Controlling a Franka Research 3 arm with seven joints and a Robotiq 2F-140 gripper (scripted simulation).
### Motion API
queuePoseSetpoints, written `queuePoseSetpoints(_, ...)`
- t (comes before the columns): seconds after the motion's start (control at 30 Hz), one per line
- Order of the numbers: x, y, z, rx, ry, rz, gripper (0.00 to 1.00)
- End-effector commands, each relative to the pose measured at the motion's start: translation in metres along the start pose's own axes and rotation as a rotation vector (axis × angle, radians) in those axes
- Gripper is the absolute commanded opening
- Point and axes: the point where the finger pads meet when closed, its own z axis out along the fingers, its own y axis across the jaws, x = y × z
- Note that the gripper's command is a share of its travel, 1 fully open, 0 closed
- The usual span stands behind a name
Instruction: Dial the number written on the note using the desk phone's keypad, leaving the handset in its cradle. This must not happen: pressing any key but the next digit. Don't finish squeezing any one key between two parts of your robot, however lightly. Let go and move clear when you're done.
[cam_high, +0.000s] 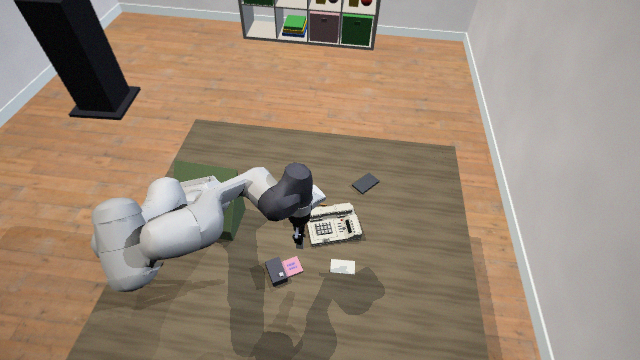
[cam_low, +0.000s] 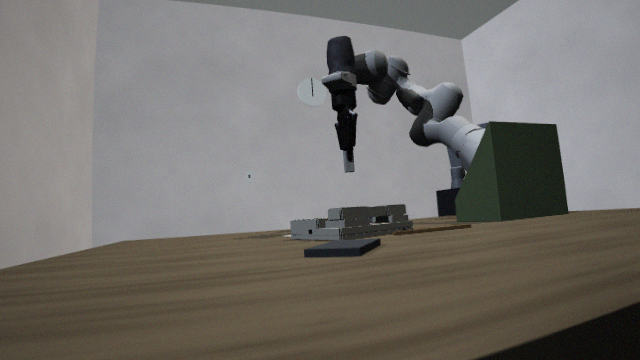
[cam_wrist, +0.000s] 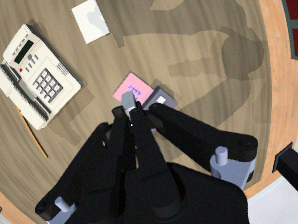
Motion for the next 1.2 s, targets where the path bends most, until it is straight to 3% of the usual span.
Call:
queuePoseSetpoints(0.0,0.022,-0.001,0.001,0.002,0.005,-0.019,0.00)
queuePoseSetpoints(0.17,0.043,-0.001,0.001,0.002,0.005,-0.019,0.00)
queuePoseSetpoints(0.47,0.060,-0.002,0.001,0.002,0.005,-0.019,0.00)
queuePoseSetpoints(1.17,0.064,-0.002,0.001,0.002,0.005,-0.019,0.00)
